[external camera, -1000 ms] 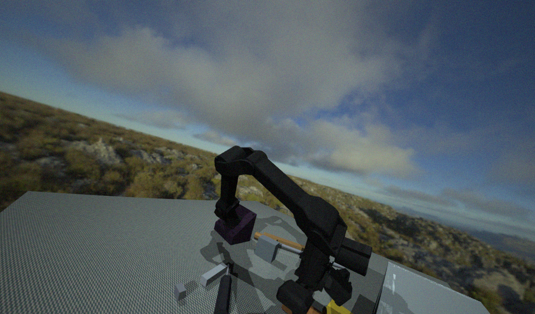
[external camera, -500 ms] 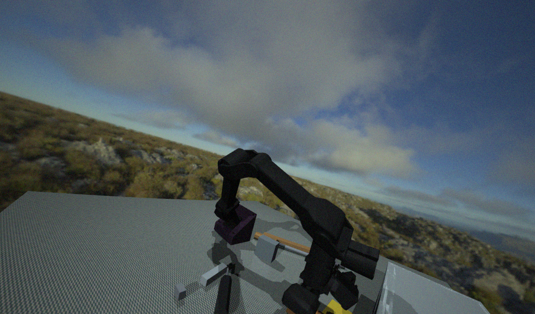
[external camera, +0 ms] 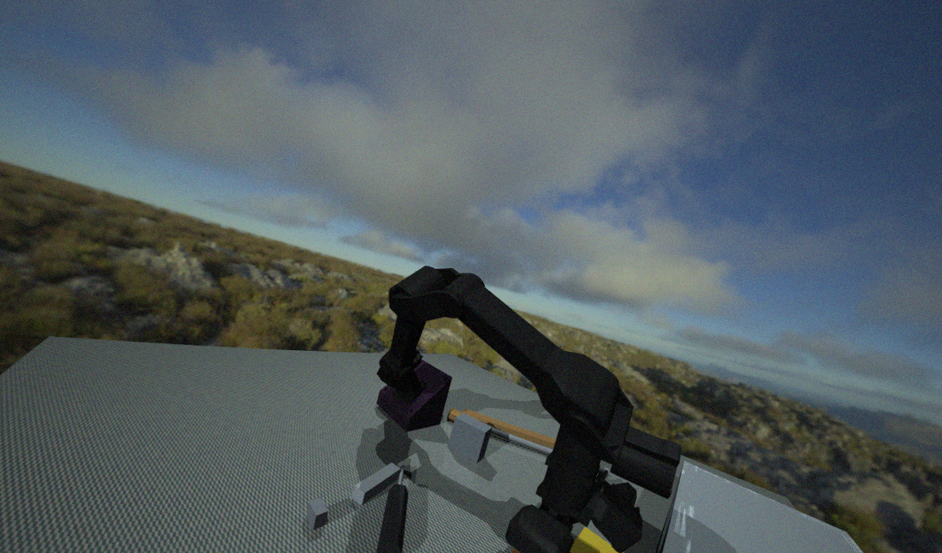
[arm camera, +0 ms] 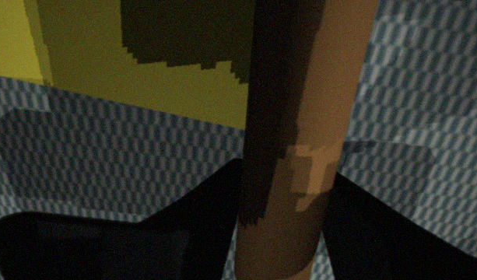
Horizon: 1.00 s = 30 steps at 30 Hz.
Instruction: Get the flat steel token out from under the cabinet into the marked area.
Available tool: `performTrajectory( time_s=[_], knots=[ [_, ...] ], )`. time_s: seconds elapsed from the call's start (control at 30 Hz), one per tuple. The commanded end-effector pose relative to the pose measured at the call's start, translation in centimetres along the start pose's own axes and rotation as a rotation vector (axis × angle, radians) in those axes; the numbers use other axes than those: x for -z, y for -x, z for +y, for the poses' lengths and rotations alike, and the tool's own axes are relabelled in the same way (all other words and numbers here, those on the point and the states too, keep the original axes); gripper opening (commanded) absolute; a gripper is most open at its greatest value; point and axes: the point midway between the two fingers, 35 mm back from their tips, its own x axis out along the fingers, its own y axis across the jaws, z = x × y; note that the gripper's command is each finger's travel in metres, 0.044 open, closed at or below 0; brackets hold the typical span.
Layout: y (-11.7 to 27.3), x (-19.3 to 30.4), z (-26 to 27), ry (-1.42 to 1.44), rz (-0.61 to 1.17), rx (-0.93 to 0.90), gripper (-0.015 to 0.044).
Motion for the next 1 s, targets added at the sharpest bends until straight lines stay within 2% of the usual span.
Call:
performTrajectory(
  time_s=[0.0, 0.97],
  knots=[
    [0.0, -0.4, 0.1, -0.007, -0.003, 0.000, 0.0000],
    [-0.2, -0.2, 2.3, -0.007, -0.003, -0.001, 0.0000]
  ],
)
